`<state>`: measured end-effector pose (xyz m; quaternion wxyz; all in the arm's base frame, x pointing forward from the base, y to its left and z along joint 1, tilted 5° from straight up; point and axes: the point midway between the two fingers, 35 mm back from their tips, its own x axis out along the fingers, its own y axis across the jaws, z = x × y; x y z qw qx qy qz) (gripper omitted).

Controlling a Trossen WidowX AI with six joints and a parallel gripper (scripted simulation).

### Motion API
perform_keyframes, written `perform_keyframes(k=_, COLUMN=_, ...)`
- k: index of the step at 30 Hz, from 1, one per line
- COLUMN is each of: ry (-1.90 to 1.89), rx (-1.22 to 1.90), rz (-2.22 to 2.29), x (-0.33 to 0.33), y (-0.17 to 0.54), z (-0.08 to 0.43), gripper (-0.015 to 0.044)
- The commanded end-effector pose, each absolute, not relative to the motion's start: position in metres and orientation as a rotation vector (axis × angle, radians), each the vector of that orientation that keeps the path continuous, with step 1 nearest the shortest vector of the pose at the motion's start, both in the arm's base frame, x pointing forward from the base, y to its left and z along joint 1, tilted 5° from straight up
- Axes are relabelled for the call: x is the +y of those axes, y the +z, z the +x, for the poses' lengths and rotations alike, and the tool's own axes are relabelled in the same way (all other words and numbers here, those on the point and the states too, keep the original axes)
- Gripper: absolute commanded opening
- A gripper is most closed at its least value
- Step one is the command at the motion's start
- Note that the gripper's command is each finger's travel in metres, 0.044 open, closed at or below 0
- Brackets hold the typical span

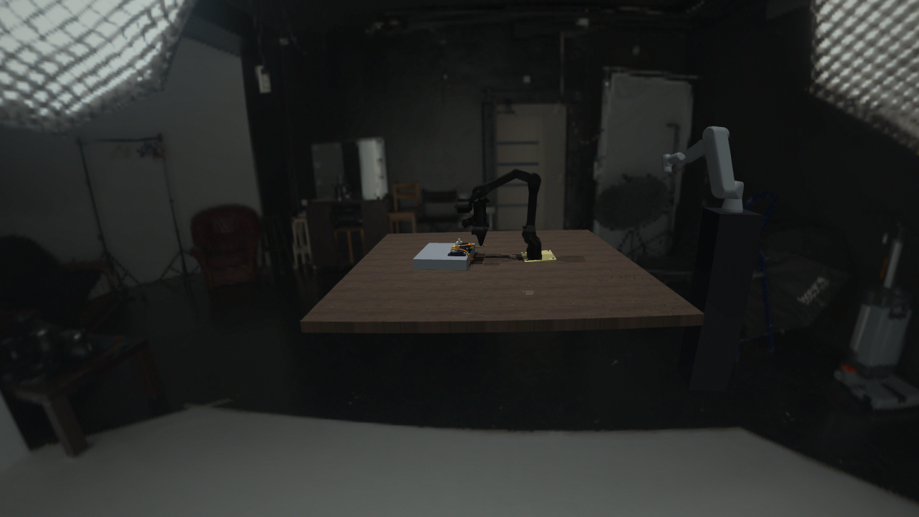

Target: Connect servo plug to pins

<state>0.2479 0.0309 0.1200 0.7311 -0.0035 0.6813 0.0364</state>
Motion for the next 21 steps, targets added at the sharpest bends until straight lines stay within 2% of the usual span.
perform_keyframes(k=1, ry=0.080, rx=1.480, rz=-0.006, x=0.032, y=0.124, z=0.253, gripper=0.0000)
perform_keyframes(k=21, ry=0.079, rx=1.479, rz=-0.007, x=0.032, y=0.124, z=0.264, gripper=0.0000)
